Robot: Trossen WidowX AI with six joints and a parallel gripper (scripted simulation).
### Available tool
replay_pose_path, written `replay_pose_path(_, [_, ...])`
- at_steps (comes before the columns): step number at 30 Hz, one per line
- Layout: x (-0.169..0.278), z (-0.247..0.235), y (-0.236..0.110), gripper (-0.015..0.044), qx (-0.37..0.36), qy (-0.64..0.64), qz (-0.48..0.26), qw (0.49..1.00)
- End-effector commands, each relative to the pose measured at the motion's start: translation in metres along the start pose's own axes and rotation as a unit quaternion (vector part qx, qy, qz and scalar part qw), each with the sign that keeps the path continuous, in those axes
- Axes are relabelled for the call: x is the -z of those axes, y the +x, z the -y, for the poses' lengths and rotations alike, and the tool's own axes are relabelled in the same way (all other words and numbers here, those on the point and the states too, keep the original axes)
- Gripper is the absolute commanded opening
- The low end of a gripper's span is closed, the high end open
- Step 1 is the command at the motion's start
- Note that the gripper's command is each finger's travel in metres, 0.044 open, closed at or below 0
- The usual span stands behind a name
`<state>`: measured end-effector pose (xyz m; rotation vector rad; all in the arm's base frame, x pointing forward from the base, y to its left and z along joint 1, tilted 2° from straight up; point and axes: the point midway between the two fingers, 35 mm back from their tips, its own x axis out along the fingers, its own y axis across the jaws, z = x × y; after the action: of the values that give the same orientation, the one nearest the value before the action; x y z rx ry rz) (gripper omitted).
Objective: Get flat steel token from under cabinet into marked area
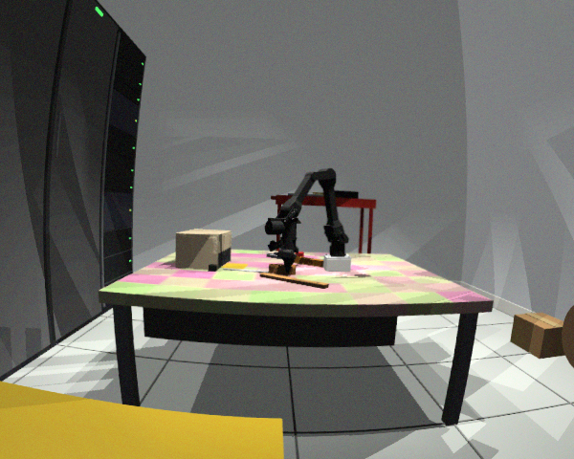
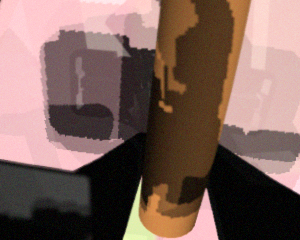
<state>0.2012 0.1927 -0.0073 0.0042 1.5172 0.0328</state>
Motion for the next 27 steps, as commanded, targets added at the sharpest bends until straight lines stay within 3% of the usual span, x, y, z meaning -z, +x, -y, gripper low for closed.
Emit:
replay_pose_path(1, [-0.004,0.0,0.0,0.0,0.0,0.005,0.0,1.0])
replay_pose_path(27, [-0.043,0.001,-0.001,0.0,0.001,0.023,0.003,1.0])
